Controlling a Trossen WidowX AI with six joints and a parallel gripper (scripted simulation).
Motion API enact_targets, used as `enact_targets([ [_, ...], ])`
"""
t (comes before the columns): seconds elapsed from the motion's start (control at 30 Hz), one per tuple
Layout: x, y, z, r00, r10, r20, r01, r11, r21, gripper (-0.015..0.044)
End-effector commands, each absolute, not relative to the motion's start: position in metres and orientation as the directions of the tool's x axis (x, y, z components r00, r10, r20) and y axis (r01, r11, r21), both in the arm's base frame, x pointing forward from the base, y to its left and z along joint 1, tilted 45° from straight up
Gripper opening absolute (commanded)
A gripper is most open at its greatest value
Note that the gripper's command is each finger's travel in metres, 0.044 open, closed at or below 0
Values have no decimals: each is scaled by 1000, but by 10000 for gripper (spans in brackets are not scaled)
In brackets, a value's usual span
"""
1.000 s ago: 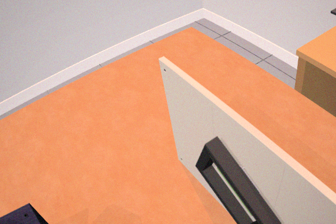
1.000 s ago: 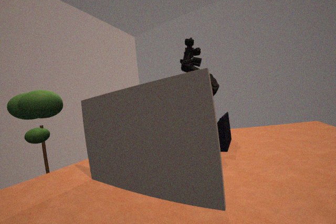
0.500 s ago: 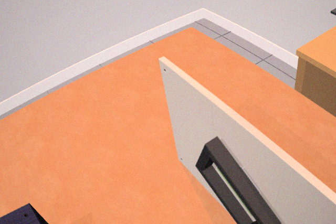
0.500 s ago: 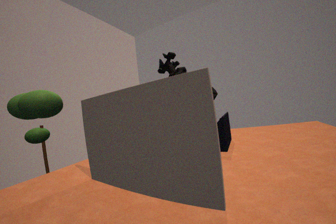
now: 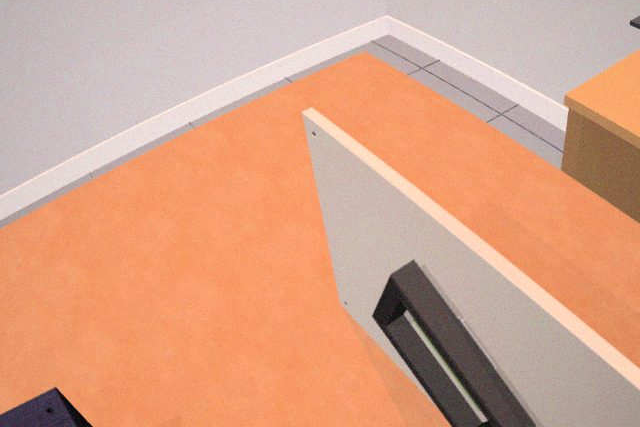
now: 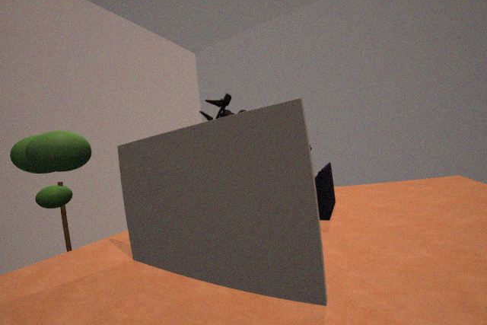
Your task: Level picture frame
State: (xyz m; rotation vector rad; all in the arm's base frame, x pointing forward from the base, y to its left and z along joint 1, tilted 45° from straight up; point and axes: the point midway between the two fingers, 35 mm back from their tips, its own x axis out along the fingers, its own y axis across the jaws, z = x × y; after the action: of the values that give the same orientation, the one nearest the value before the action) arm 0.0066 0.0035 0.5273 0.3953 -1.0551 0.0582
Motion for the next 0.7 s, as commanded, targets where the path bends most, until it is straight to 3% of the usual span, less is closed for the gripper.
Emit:
enact_targets([
  [0.0, 60, -16, 479, 671, -180, 719, -293, 827, 480, 260],
  [0.27, 143, -26, 364, 914, -167, 369, -206, 592, 779, 260],
  [0.53, 186, -13, 233, 995, -92, -35, 68, 386, 920, 260],
  [0.67, 187, -12, 222, 994, -85, -70, 97, 372, 923, 260],
])
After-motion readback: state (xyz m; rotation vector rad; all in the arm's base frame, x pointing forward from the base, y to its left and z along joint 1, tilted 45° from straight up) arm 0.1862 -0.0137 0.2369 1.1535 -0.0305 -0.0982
